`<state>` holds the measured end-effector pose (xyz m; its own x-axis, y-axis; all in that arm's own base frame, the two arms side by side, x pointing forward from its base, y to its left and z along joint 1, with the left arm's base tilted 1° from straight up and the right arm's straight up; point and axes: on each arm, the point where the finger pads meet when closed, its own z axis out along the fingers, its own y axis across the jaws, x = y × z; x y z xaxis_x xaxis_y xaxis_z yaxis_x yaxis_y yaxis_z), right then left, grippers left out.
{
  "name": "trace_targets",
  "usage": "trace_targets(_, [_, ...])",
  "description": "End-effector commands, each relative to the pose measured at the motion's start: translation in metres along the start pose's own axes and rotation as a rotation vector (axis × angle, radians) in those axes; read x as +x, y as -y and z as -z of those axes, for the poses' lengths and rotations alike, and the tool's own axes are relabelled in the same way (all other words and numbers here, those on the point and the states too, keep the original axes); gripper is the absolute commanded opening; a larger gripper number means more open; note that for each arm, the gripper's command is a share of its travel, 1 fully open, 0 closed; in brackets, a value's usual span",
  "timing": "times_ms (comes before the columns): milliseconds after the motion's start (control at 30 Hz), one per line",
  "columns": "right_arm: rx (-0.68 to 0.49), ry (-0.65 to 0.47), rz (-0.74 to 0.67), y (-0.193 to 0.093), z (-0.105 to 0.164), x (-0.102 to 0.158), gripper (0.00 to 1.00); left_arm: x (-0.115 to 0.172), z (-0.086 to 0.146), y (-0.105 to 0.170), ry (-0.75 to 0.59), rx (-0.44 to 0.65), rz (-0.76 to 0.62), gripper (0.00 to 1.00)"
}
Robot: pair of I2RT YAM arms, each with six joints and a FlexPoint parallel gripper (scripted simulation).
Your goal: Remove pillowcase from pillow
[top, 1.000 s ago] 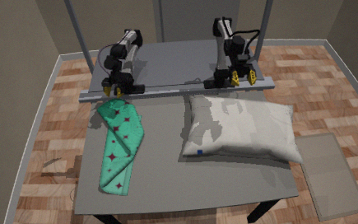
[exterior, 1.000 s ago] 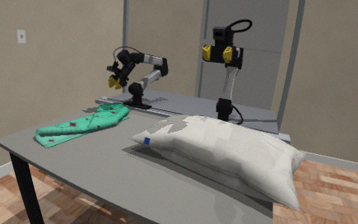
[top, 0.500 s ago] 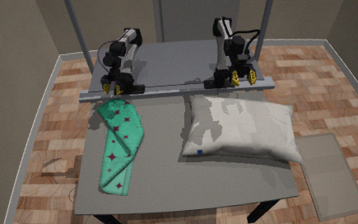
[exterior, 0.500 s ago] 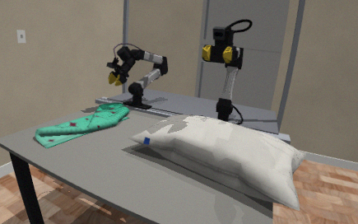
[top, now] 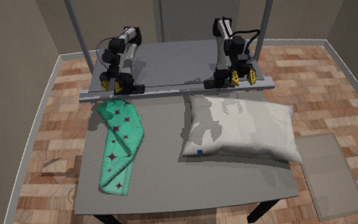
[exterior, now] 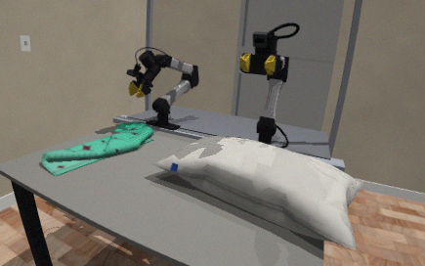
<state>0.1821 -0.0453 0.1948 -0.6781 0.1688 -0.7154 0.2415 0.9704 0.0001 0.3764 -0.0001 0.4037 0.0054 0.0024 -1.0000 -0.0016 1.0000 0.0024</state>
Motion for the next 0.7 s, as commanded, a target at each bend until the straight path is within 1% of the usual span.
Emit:
trace_targets(0, [-0.001, 0.004, -0.008, 0.0, 0.008, -0.009, 0.6, -0.006, 0.004, 0.001, 0.027, -0.002, 0.005, 0.6])
trace_targets(233, [0.001, 0.003, -0.008, 0.0, 0.012, -0.012, 0.6, -0.006, 0.004, 0.001, 0.027, -0.002, 0.005, 0.6])
trace_targets(267, [-0.024, 0.049, 0.001, -0.005, 0.012, -0.024, 0.6, -0.006, 0.004, 0.001, 0.027, -0.001, 0.005, 0.6])
trace_targets(333, [-0.031, 0.087, 0.006, -0.007, 0.012, -0.036, 0.6, -0.006, 0.004, 0.001, 0.027, 0.0, 0.006, 0.6])
trace_targets(467, [-0.059, 0.19, 0.027, -0.015, 0.013, -0.07, 0.6, -0.005, 0.006, 0.002, 0.027, 0.004, 0.009, 0.6])
trace_targets(633, [-0.09, 0.286, 0.048, -0.026, 0.013, -0.104, 0.6, 0.0, 0.006, 0.002, 0.012, 0.009, 0.006, 0.6])
trace_targets(667, [-0.09, 0.286, 0.048, -0.026, 0.013, -0.104, 0.6, 0.0, 0.006, 0.002, 0.012, 0.009, 0.006, 0.6])
